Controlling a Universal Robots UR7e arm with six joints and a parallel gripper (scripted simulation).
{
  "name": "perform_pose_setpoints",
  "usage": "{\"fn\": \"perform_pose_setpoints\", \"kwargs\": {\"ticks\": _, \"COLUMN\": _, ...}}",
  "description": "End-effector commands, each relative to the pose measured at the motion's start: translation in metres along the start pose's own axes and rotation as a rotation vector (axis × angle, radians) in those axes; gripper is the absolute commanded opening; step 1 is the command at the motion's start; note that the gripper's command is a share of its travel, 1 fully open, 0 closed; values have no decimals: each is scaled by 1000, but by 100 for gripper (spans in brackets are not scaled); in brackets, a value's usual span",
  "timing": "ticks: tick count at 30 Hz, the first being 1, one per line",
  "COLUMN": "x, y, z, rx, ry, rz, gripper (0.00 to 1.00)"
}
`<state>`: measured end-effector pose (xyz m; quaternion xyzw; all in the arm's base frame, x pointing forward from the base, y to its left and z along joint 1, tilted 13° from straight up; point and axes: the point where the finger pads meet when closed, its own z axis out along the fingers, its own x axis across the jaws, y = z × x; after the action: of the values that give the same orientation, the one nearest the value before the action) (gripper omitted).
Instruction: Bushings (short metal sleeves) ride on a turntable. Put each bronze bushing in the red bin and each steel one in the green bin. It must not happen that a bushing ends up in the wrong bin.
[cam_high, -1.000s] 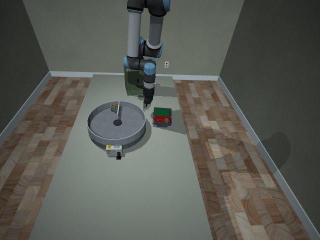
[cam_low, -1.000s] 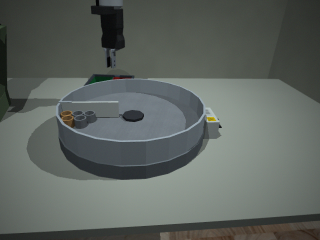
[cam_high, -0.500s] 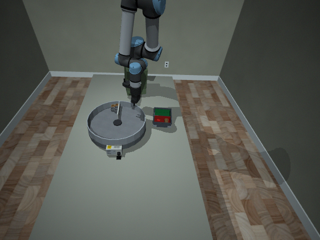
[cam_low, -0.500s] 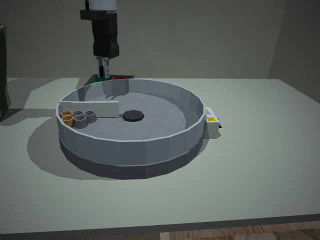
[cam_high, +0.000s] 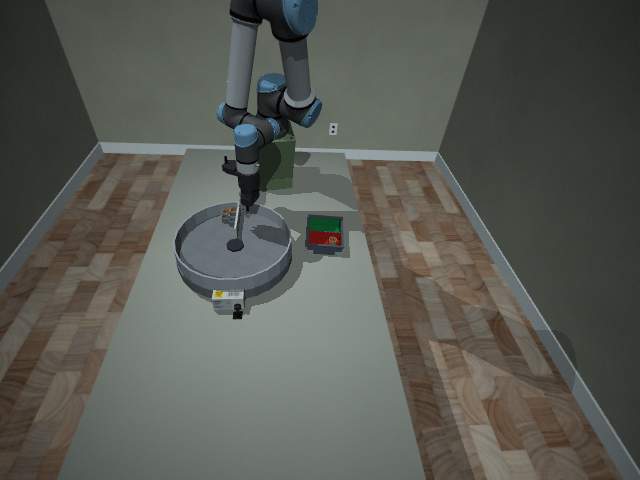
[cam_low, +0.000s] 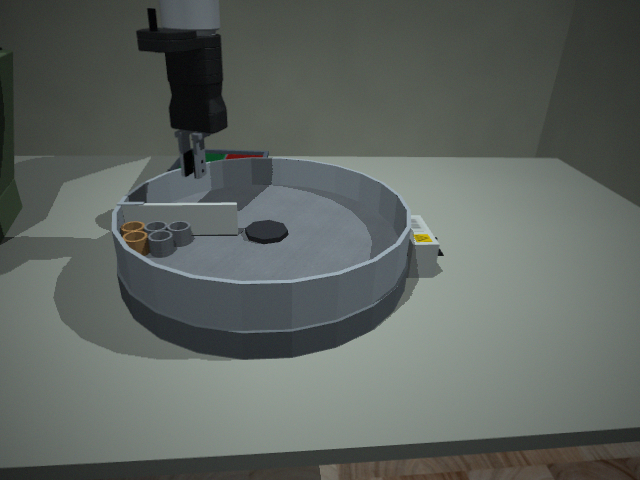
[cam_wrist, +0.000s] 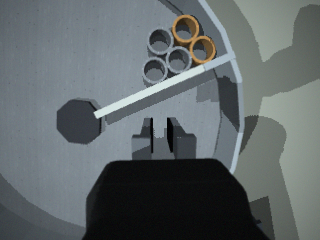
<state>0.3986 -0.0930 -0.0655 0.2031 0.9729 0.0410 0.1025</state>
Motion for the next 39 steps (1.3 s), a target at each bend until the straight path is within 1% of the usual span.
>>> {"fn": "perform_pose_setpoints", "kwargs": {"ticks": 1, "x": -10, "y": -36, "z": 3, "rx": -3, "ry": -1, "rz": -6, "gripper": 40}}
{"fn": "perform_pose_setpoints", "kwargs": {"ticks": 2, "x": -12, "y": -47, "z": 4, "rx": -3, "ry": -1, "rz": -7, "gripper": 40}}
{"fn": "perform_pose_setpoints", "kwargs": {"ticks": 3, "x": -13, "y": -47, "z": 4, "rx": -3, "ry": -1, "rz": -7, "gripper": 40}}
{"fn": "perform_pose_setpoints", "kwargs": {"ticks": 4, "x": -15, "y": -59, "z": 5, "rx": -3, "ry": -1, "rz": -8, "gripper": 40}}
{"fn": "perform_pose_setpoints", "kwargs": {"ticks": 16, "x": -15, "y": -59, "z": 5, "rx": -3, "ry": -1, "rz": -8, "gripper": 40}}
{"fn": "perform_pose_setpoints", "kwargs": {"ticks": 21, "x": -15, "y": -58, "z": 20, "rx": -2, "ry": -1, "rz": -8, "gripper": 40}}
{"fn": "perform_pose_setpoints", "kwargs": {"ticks": 26, "x": -15, "y": -58, "z": 20, "rx": -2, "ry": -1, "rz": -8, "gripper": 40}}
{"fn": "perform_pose_setpoints", "kwargs": {"ticks": 31, "x": -15, "y": -59, "z": 34, "rx": -2, "ry": -1, "rz": -8, "gripper": 40}}
{"fn": "perform_pose_setpoints", "kwargs": {"ticks": 34, "x": -15, "y": -59, "z": 34, "rx": -2, "ry": -1, "rz": -8, "gripper": 40}}
{"fn": "perform_pose_setpoints", "kwargs": {"ticks": 39, "x": -15, "y": -59, "z": 49, "rx": -1, "ry": -1, "rz": -8, "gripper": 40}}
